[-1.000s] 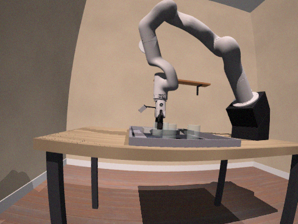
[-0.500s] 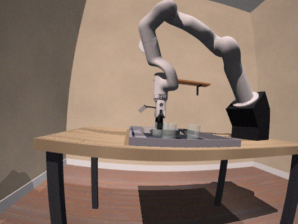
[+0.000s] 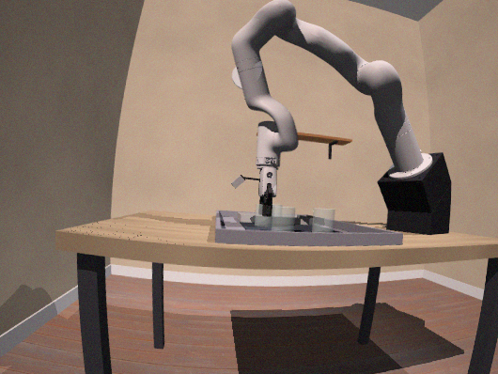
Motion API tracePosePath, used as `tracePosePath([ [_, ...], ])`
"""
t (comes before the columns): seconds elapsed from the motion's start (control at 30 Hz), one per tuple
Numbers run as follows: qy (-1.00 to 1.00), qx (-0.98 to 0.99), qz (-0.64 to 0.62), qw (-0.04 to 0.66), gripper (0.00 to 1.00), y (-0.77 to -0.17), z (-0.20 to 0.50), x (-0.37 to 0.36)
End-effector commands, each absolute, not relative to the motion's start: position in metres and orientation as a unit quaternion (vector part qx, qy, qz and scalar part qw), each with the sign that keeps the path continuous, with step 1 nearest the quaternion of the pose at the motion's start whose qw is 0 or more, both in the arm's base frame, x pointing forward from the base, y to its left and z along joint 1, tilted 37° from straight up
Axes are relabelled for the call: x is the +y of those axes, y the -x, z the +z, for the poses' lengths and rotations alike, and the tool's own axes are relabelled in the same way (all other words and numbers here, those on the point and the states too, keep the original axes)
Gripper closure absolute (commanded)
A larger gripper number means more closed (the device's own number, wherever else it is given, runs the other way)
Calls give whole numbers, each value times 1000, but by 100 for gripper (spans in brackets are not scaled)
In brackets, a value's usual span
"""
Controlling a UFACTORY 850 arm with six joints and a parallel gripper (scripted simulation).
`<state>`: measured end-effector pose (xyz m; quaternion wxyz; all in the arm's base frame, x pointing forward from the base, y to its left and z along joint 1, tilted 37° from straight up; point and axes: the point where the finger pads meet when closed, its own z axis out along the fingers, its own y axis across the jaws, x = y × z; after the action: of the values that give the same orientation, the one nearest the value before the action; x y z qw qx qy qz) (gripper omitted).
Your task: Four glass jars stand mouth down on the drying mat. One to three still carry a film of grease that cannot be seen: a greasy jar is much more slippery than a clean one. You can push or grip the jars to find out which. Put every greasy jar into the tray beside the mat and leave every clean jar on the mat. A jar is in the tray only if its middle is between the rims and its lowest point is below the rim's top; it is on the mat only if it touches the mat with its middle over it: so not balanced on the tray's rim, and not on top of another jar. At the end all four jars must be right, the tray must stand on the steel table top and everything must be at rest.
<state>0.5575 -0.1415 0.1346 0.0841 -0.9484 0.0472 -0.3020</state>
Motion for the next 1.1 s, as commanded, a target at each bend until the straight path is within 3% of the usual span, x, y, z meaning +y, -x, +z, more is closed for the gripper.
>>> tracePosePath([
  [0.0,948,47,-302,84,16,-558,135,-142],
  [1.07,948,47,-302,84,19,-558,135,-142],
])
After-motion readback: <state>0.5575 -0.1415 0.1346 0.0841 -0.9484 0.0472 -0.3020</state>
